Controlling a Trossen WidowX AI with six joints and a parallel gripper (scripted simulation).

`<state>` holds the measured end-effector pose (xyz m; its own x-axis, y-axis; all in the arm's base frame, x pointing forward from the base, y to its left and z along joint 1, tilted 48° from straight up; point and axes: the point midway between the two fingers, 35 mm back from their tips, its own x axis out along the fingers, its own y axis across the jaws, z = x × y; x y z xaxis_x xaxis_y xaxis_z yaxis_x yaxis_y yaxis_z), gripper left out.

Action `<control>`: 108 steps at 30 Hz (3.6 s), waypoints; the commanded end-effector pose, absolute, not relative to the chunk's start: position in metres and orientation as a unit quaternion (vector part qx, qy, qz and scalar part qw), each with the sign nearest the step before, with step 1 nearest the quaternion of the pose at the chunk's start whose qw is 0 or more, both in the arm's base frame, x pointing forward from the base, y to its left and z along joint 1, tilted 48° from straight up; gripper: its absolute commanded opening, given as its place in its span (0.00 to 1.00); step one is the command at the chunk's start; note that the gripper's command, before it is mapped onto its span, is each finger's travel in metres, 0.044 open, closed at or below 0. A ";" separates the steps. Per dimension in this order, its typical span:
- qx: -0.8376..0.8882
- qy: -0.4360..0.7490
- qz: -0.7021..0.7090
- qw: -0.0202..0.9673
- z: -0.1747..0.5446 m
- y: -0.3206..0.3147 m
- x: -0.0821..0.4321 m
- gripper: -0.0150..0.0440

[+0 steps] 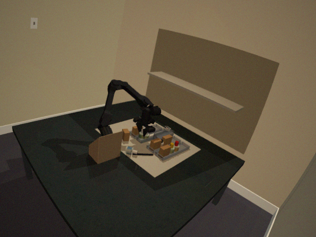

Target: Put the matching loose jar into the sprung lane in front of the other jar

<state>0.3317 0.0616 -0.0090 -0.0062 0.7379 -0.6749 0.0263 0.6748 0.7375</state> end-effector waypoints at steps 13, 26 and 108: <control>0.291 0.644 0.278 0.650 -0.005 0.058 0.344 0.25; 0.291 0.644 0.278 0.650 -0.005 0.058 0.344 0.25; 0.291 0.644 0.278 0.650 -0.012 0.066 0.349 0.25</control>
<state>0.3435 0.0637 -0.0120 0.0016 0.7357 -0.6773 0.0295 0.6770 0.7354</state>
